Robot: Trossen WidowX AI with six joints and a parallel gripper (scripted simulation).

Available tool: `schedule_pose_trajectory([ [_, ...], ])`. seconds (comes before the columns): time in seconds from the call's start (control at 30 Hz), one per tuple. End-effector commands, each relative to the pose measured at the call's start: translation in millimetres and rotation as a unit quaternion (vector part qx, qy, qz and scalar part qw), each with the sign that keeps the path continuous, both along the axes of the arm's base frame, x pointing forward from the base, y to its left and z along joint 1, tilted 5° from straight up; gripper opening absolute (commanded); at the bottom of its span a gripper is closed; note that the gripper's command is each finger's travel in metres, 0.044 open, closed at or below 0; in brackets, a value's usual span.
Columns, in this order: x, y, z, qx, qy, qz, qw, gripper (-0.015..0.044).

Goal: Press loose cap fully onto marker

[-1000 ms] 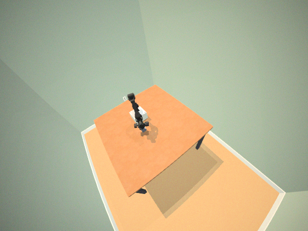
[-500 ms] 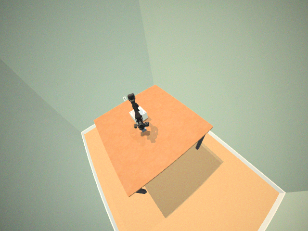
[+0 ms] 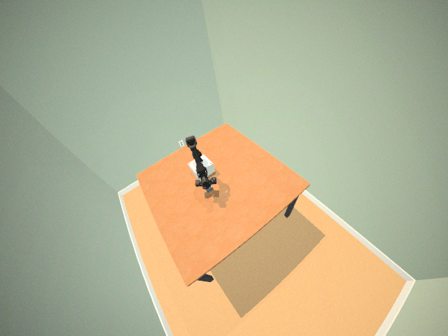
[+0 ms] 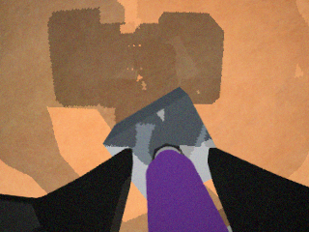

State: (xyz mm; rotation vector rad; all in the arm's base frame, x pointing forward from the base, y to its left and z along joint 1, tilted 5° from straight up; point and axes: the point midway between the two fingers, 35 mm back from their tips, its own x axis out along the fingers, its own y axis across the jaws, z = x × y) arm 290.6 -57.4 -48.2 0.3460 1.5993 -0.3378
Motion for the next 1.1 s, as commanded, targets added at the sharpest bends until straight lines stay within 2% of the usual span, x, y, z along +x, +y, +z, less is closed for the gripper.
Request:
schedule_pose_trajectory([
  [0.0,0,0,0,0.0,0.0,0.0,1.0,0.0315],
  [0.17,0,0,0,0.0,0.0,0.0,1.0,0.044],
  [0.27,2,-1,12,0.0,0.0,0.0,1.0,0.044],
  [0.4,5,-2,72,0.0,0.0,0.0,1.0,0.044],
  [0.53,4,-2,75,0.0,0.0,0.0,1.0,0.044],
  [0.6,4,-2,77,0.002,-0.001,0.029,1.0,0.0387],
  [0.8,-3,-2,89,0.015,-0.004,0.258,0.966,0.023],
  [1.07,-3,-2,90,0.016,-0.004,0.265,0.964,0.002],
])
